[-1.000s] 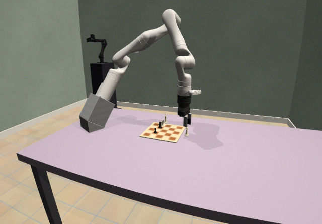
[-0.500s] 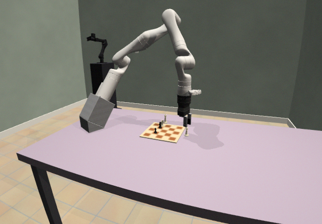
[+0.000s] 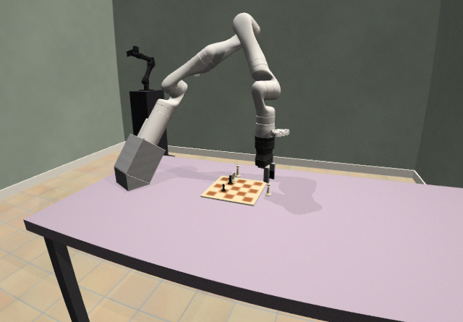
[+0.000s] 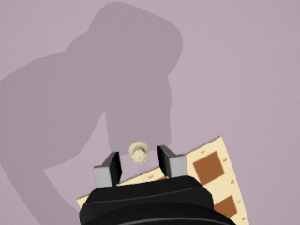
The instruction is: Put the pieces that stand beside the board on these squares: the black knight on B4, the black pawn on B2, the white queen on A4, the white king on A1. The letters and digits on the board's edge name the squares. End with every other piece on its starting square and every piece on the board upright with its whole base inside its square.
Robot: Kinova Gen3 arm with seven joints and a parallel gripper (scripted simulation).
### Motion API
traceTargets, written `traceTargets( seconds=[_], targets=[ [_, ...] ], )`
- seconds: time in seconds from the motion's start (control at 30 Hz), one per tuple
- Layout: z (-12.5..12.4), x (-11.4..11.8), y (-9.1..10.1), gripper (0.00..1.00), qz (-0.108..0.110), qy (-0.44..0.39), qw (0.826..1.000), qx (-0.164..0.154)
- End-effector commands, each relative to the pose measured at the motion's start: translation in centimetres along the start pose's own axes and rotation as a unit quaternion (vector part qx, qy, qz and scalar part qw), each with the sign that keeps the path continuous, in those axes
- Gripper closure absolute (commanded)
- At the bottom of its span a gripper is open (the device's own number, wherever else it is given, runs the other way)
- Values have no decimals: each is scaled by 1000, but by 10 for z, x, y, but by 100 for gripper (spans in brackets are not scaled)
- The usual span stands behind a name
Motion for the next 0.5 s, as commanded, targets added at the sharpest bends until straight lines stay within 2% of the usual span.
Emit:
traceTargets(
  seconds=[0.0,0.47],
  targets=[
    [-1,-1,0,21,0,2,1000,1],
    [1,0,-1,21,0,1,1000,0]
  ],
)
Point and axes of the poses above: the point where the finger pads meet when closed, its own y axis back along the fingers, its own x axis across the jaws, z = x × y, the point moved 5 cm from there along y, back along the fingers, and after that the axes turned 5 degrees about y, right-handed, at the moved point
